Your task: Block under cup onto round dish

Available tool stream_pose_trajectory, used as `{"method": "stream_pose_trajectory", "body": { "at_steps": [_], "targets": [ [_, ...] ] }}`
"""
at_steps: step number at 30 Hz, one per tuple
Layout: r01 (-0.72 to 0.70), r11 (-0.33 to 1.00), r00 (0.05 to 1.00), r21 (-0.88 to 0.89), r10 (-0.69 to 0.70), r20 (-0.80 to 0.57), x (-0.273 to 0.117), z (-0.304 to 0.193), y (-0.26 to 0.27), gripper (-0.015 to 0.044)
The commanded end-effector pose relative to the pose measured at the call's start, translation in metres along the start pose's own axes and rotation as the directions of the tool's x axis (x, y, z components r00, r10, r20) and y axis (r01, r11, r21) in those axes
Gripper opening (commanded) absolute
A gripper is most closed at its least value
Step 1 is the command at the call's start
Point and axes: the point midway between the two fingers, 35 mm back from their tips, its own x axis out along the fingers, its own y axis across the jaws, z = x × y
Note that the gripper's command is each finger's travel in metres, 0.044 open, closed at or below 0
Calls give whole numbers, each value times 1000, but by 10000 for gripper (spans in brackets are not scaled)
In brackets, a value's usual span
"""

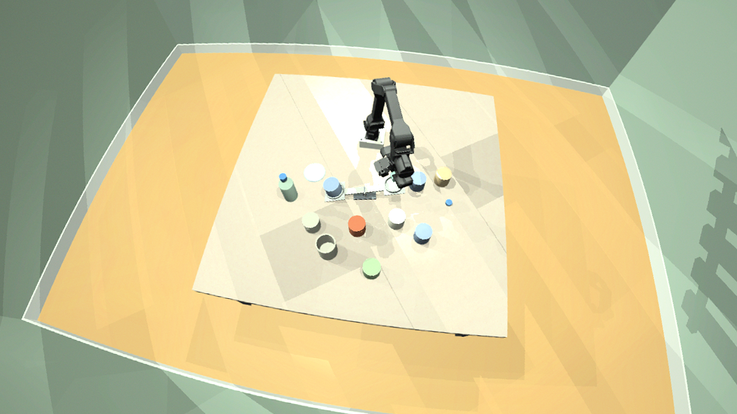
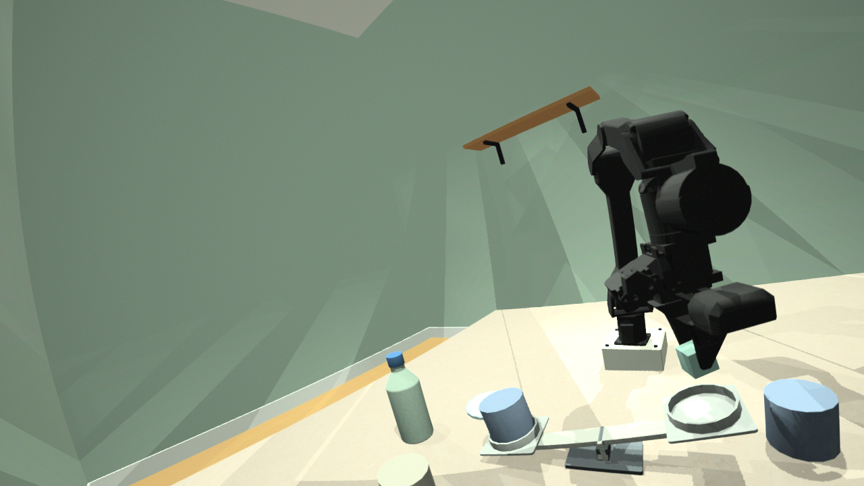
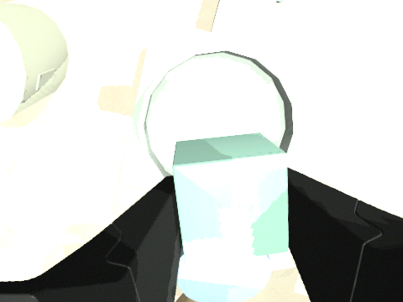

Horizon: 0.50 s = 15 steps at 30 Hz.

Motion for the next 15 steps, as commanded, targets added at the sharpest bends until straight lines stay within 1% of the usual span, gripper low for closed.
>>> {"method": "stream_pose_trajectory", "body": {
  "at_steps": [1, 6, 9, 15],
  "targets": [
    [-5, 1000, 1000, -4, 5, 2, -19, 0, -1, 0],
    [-5, 1000, 1000, -4, 5, 2, -36, 0, -4, 0],
    [-5, 1000, 1000, -4, 5, 3, -36, 3, -4, 0],
    [-7, 1000, 1000, -4, 7, 7, -30, 29, -6, 0]
  ]
}}
